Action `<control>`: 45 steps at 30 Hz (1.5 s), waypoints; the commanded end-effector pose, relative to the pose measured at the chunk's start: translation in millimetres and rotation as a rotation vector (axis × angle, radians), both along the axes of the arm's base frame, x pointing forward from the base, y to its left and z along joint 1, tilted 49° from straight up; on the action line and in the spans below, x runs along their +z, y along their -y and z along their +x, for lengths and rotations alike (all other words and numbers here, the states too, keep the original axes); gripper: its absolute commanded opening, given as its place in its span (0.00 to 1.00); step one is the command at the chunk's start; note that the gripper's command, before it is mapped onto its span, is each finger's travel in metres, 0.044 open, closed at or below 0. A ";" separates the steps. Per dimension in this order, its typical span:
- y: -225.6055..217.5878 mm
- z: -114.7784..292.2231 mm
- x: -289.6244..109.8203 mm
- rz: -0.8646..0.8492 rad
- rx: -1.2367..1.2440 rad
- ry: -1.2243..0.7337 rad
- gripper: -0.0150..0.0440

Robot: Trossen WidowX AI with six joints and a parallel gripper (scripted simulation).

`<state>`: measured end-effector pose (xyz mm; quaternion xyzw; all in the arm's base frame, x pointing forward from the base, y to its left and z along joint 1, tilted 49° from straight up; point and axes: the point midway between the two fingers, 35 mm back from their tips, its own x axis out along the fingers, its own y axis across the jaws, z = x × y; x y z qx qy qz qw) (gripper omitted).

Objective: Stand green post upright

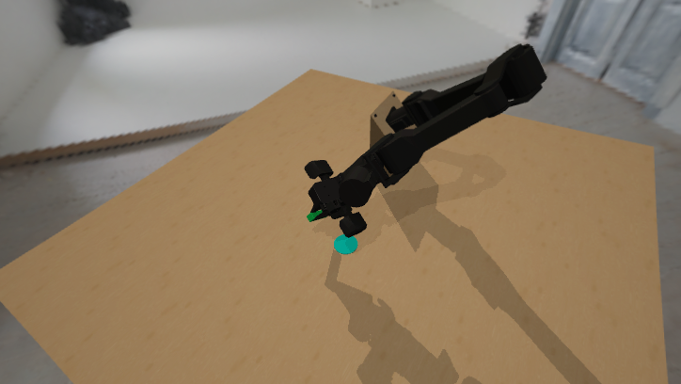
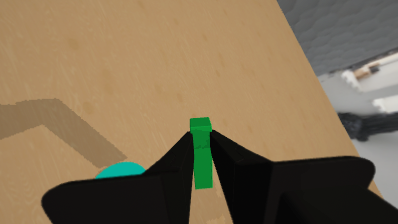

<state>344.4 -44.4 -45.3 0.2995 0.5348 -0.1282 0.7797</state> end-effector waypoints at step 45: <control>-3.7 1.0 12.1 -0.139 -0.175 0.231 0.29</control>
